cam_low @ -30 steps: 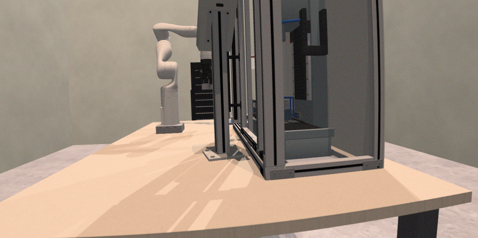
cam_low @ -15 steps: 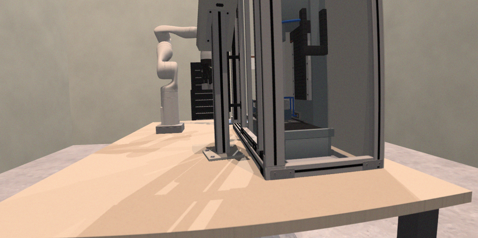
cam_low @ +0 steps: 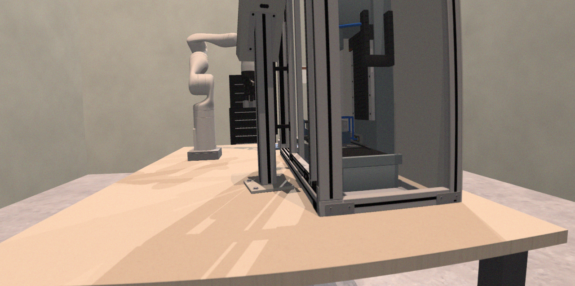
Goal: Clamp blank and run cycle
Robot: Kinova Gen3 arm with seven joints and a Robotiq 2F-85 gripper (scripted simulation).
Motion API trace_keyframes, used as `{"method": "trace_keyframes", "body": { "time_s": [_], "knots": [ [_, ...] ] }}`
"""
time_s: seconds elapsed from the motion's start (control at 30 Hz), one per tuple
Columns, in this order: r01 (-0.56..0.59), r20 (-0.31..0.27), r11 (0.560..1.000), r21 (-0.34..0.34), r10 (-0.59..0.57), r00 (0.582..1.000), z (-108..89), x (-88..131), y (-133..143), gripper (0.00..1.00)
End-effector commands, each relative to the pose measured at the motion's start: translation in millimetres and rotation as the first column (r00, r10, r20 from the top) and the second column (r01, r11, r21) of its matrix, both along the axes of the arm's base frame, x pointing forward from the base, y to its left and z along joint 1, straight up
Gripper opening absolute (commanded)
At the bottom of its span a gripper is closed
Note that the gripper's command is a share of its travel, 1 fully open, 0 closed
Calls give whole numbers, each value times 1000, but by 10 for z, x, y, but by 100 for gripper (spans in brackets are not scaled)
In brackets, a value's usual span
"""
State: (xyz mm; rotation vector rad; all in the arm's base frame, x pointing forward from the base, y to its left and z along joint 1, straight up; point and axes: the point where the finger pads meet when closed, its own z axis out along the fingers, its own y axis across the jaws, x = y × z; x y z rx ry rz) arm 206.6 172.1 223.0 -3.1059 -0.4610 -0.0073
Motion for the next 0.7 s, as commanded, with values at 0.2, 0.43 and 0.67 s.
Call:
{"method": "trace_keyframes", "body": {
  "time_s": [0.2,0.43,0.67],
  "knots": [
    [229,-3,974,2,-229,974,7,6,15,10],
    [229,-3,974,2,-229,974,7,6,15,10],
    [262,-3,965,2,-262,965,5,4,8,10]
  ]
}}
